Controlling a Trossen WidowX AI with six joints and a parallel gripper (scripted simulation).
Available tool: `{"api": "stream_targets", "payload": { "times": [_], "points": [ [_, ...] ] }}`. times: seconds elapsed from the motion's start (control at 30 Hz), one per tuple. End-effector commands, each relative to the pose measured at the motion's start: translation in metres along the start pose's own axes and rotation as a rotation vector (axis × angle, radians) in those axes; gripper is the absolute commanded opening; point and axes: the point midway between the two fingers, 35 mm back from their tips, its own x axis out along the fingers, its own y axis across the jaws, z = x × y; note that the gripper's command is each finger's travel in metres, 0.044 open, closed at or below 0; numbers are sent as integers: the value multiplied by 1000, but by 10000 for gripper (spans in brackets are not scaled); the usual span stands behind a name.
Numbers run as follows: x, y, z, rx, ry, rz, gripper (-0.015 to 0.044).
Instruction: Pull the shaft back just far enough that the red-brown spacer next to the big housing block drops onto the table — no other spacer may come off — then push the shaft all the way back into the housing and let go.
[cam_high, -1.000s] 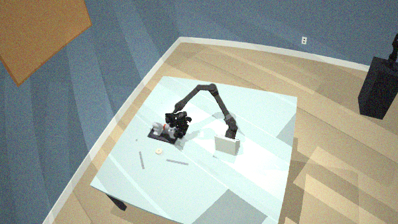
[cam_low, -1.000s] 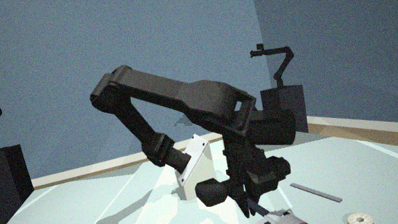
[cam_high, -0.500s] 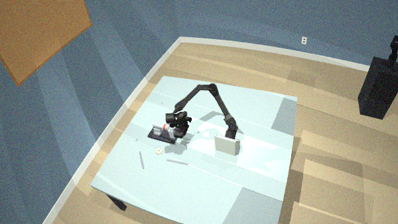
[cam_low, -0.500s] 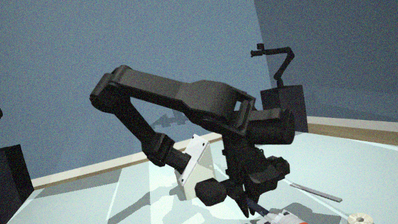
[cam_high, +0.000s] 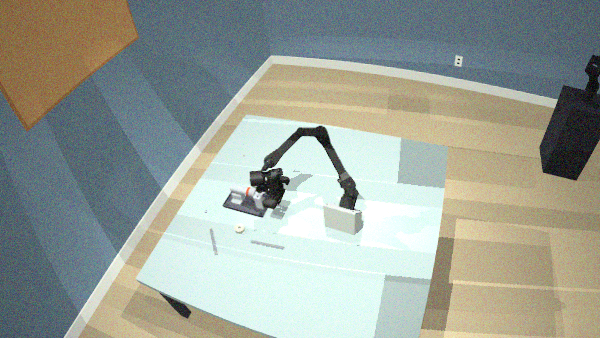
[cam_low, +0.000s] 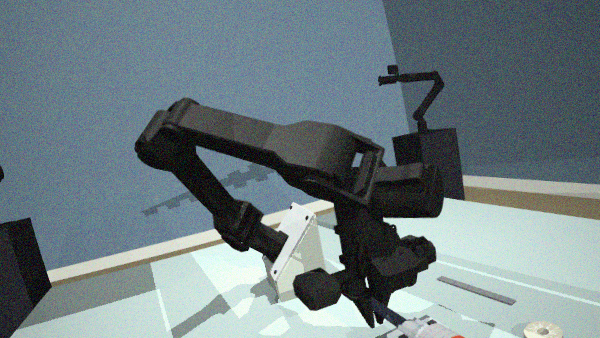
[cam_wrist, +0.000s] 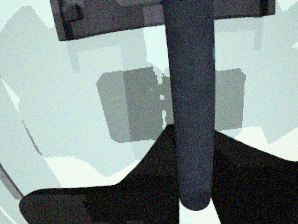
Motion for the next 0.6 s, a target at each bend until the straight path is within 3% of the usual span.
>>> {"api": "stream_targets", "payload": {
  "times": [0.0,0.57],
  "points": [
    [0,1,-2,-2,4,3,0],
    [0,1,-4,-2,5,3,0]
  ]
}}
